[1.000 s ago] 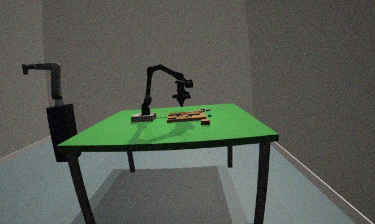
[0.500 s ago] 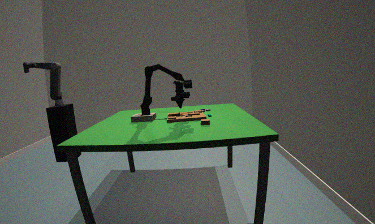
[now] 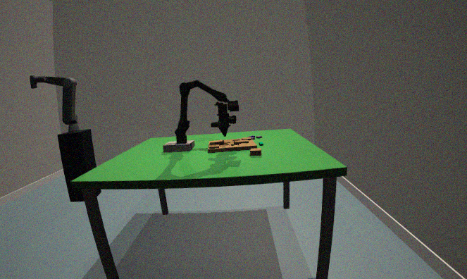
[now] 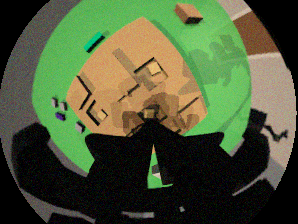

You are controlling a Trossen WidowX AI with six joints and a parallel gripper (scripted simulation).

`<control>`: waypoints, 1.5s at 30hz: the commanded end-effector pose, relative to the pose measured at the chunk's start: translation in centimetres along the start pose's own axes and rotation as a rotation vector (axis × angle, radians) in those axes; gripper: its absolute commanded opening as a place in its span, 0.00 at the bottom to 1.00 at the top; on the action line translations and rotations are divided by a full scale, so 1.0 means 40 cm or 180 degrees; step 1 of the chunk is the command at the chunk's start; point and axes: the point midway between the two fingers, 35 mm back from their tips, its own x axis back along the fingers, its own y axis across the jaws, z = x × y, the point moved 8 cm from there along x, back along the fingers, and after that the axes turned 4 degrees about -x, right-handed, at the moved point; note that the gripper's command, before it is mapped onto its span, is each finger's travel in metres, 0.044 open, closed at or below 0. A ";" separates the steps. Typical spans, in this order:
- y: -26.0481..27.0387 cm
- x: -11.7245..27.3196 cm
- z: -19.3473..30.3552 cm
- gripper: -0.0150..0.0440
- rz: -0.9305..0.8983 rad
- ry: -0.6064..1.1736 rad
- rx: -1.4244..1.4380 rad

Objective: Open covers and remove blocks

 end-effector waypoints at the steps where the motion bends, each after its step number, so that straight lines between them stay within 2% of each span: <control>1: -0.001 -0.045 0.002 0.25 0.0011 0.0035 -0.0022; 6: -0.004 -0.096 0.008 0.25 0.0012 0.0036 -0.0022; 45: -0.031 -0.135 0.016 0.25 0.0015 0.0037 -0.0050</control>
